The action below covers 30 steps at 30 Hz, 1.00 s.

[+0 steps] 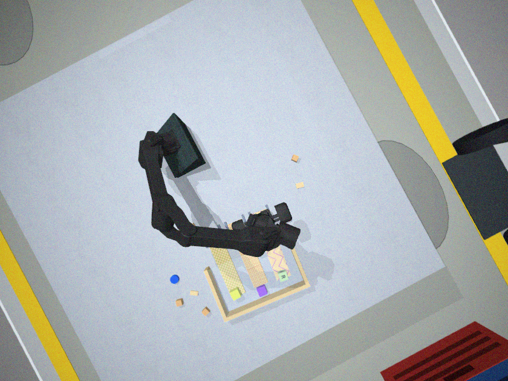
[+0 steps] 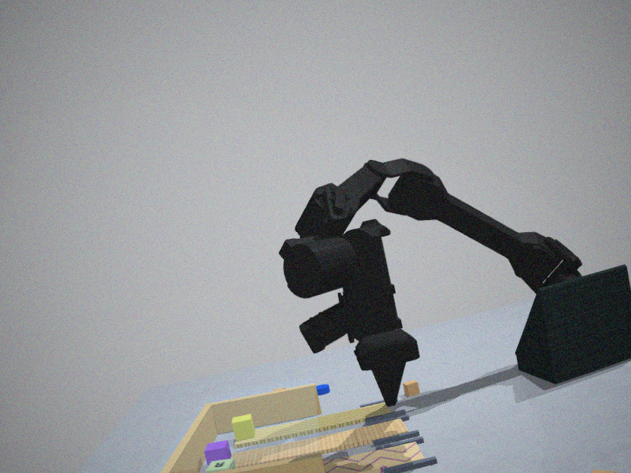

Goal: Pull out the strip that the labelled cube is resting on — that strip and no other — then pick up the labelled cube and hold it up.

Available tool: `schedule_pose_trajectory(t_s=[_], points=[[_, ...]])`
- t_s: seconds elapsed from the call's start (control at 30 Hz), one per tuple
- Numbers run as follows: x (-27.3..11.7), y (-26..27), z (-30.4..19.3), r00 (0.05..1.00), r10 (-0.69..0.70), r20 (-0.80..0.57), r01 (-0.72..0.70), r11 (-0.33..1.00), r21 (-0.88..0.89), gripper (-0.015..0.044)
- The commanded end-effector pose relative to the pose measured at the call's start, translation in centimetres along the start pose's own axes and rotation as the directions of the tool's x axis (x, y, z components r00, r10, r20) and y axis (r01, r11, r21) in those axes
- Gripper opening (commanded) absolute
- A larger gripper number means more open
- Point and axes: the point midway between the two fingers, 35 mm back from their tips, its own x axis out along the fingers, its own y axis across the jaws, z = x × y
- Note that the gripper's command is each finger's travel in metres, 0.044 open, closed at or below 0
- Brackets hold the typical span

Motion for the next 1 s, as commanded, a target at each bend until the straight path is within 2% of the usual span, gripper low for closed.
schedule_pose_trajectory(t_s=[0.0, 0.97], points=[[-0.3, 0.1, 0.3, 1.000, 0.010, -0.001, -0.010, 1.000, 0.018, 0.0000], [4.5, 0.3, 0.4, 1.000, 0.009, 0.000, -0.009, 1.000, 0.018, 0.0000]])
